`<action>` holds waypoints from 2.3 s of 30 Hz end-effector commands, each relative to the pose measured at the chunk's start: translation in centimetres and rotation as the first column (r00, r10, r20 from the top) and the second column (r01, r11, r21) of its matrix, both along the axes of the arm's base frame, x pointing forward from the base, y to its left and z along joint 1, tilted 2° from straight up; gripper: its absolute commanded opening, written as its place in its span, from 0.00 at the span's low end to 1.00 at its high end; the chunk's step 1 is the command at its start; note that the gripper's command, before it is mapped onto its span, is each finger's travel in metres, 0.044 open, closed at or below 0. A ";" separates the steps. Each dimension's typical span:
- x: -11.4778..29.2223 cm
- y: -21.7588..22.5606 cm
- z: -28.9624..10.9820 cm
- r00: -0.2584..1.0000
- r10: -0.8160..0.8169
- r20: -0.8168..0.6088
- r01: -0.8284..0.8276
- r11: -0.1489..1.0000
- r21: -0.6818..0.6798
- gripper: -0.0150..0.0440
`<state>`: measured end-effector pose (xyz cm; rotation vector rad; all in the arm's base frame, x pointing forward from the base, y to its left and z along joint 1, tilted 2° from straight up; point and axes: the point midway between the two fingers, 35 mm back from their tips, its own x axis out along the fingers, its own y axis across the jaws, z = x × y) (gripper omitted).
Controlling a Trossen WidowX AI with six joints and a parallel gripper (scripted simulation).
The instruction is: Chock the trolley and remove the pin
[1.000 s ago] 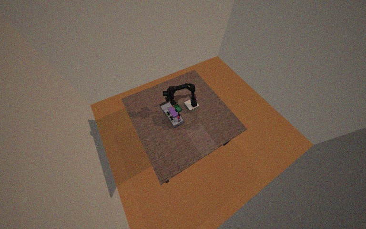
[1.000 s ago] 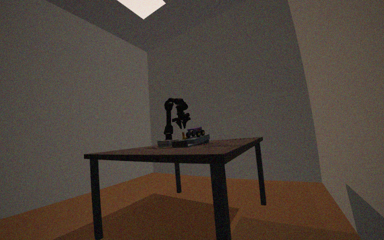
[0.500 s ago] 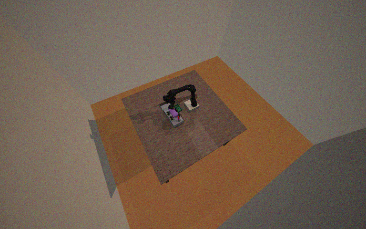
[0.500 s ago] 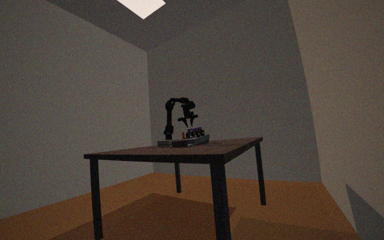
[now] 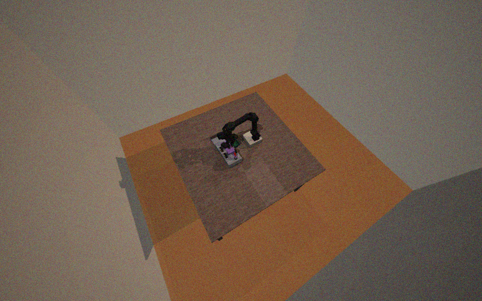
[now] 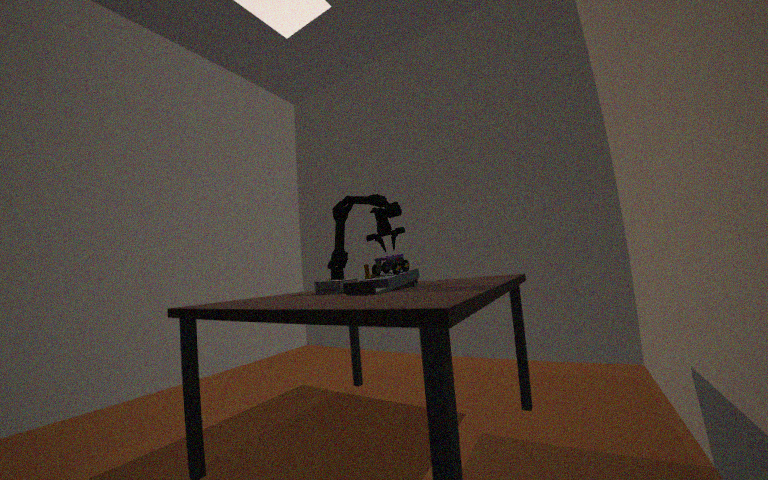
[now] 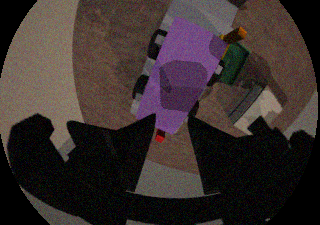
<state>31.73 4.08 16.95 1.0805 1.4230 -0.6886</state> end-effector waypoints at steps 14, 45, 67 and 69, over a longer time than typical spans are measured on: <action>-1.1 5.8 1.0 0.930 -0.335 -0.153 0.348 0.935 0.066 0.58; -0.9 6.8 -2.2 0.930 -0.335 -0.154 0.348 0.935 0.066 0.58; -0.8 7.7 -5.3 0.930 -0.334 -0.154 0.348 0.935 0.067 0.58; -0.8 7.8 -5.5 0.930 -0.334 -0.154 0.348 0.935 0.067 0.58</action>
